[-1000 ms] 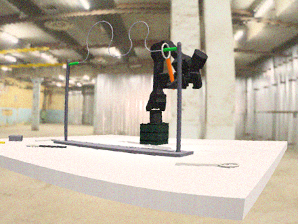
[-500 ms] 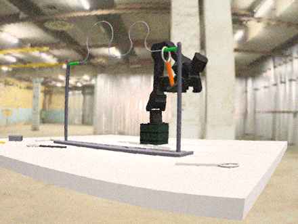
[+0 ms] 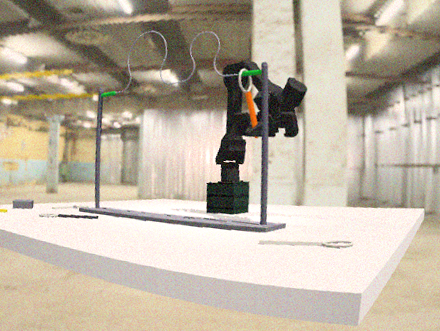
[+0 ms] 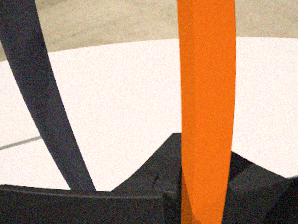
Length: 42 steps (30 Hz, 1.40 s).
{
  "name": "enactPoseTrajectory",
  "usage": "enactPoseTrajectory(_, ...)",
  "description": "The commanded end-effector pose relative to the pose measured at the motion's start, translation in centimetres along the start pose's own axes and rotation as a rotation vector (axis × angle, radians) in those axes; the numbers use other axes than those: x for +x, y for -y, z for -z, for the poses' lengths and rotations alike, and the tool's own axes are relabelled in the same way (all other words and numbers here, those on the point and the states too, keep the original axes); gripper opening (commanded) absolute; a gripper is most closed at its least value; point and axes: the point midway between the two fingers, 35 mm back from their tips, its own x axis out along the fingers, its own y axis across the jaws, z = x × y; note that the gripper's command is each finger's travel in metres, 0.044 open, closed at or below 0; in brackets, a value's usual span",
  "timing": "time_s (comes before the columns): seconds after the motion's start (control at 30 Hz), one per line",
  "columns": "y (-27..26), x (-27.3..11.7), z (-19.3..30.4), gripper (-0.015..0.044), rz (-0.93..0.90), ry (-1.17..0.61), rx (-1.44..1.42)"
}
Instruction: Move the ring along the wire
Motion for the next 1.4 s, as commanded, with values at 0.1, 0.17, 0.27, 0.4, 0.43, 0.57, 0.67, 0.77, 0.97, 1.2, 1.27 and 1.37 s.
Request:
enactPoseTrajectory(0.1,0.0,0.0,0.0,0.0113,0.0,0.0,0.0)
enactPoseTrajectory(0.17,0.0,-0.2,0.0,0.016,0.0,-0.001,0.0)
enactPoseTrajectory(0.27,-0.1,-1.0,0.1,0.016,0.001,-0.004,0.002)
enactPoseTrajectory(0.4,-0.1,-2.6,0.2,0.016,0.002,-0.007,0.004)
enactPoseTrajectory(0.43,-0.1,-3.1,0.2,0.016,0.002,-0.007,0.004)
enactPoseTrajectory(0.57,0.0,-4.7,0.1,0.016,0.002,-0.004,0.005)
enactPoseTrajectory(0.67,0.0,-5.0,0.1,0.016,0.002,-0.003,0.005)
enactPoseTrajectory(0.77,0.0,-5.0,0.1,0.016,0.002,-0.003,0.005)
enactPoseTrajectory(0.97,0.0,-5.0,0.1,0.016,0.002,-0.003,0.005)
enactPoseTrajectory(1.2,0.0,-5.0,0.1,0.016,0.002,-0.003,0.005)
enactPoseTrajectory(1.27,0.0,-5.0,0.1,0.016,0.002,-0.003,0.005)
enactPoseTrajectory(1.37,0.0,-5.0,0.1,0.016,0.002,-0.003,0.005)
